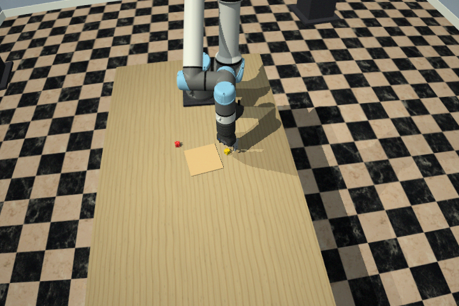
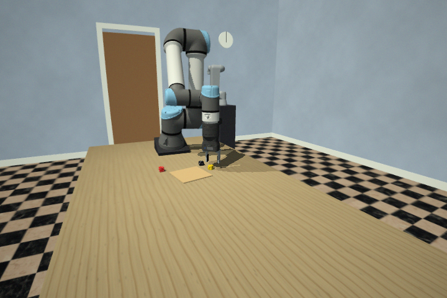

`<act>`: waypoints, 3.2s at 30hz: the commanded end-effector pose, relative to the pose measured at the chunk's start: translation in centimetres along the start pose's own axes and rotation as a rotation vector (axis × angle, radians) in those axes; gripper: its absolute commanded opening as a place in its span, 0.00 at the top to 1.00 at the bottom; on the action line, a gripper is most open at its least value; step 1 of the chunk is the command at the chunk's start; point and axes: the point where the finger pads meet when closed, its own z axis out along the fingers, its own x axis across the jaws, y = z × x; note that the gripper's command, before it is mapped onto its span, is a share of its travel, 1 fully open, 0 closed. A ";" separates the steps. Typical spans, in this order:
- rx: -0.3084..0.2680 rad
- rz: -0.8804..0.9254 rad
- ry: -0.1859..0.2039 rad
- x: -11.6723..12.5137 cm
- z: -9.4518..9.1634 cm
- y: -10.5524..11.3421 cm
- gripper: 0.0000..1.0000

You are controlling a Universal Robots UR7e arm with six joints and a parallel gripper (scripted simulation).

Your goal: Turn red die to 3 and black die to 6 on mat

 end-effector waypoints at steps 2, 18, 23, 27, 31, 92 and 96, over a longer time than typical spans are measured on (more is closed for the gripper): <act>-0.003 -0.001 0.003 0.2 -0.1 0.2 0.00; -0.003 -0.001 0.003 0.2 -2.4 0.2 0.00; -0.003 -0.001 0.003 0.2 -5.0 0.2 0.00; -0.003 -0.001 0.003 0.2 -7.4 0.2 0.00; -0.003 -0.001 0.003 0.2 -9.4 0.2 0.00; 0.024 0.404 -0.028 -12.2 -10.0 8.8 0.00; 0.022 0.478 -0.023 -14.5 -10.0 9.7 0.00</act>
